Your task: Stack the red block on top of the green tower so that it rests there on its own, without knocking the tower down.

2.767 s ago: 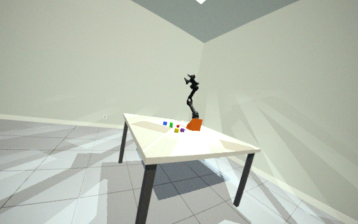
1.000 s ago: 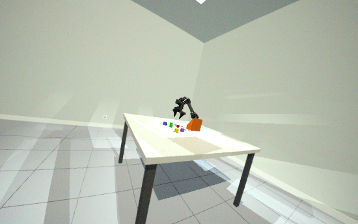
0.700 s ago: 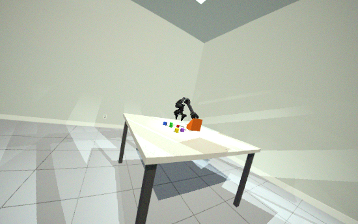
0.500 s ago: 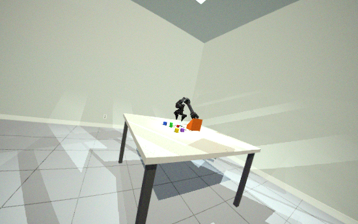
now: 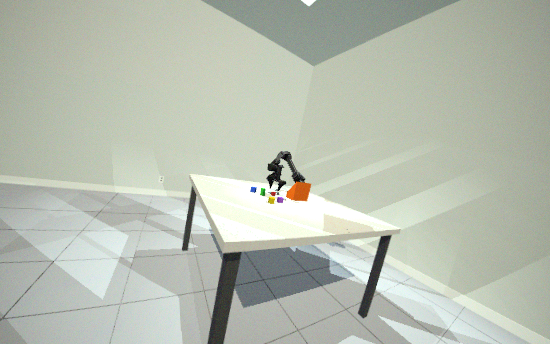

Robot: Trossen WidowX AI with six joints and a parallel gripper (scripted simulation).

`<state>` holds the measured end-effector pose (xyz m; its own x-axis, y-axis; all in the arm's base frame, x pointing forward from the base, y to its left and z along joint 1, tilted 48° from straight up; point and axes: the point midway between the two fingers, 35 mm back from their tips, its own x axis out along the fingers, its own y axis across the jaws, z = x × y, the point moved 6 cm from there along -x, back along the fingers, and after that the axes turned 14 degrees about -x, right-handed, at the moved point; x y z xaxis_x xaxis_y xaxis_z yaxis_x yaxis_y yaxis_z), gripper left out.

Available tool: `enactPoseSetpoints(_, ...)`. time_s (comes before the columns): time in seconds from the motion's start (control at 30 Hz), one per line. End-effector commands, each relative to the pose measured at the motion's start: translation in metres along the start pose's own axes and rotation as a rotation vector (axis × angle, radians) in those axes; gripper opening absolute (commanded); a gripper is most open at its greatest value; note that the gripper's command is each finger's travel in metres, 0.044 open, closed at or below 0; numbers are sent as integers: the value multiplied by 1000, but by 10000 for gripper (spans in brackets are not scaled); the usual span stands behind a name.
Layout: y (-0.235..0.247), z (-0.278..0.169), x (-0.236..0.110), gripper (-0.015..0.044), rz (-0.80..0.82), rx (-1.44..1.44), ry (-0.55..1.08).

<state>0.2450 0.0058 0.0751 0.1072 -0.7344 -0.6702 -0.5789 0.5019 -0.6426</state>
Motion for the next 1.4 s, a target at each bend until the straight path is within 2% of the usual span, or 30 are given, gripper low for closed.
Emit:
enactPoseSetpoints(0.0,1,-1,6,440,-3,-6,4)
enactPoseSetpoints(0.67,1,-2,38,440,-5,-7,5)
enactPoseSetpoints(1.23,1,-2,39,440,-5,-7,5)
enactPoseSetpoints(1.37,1,-2,39,335,-5,-7,5)
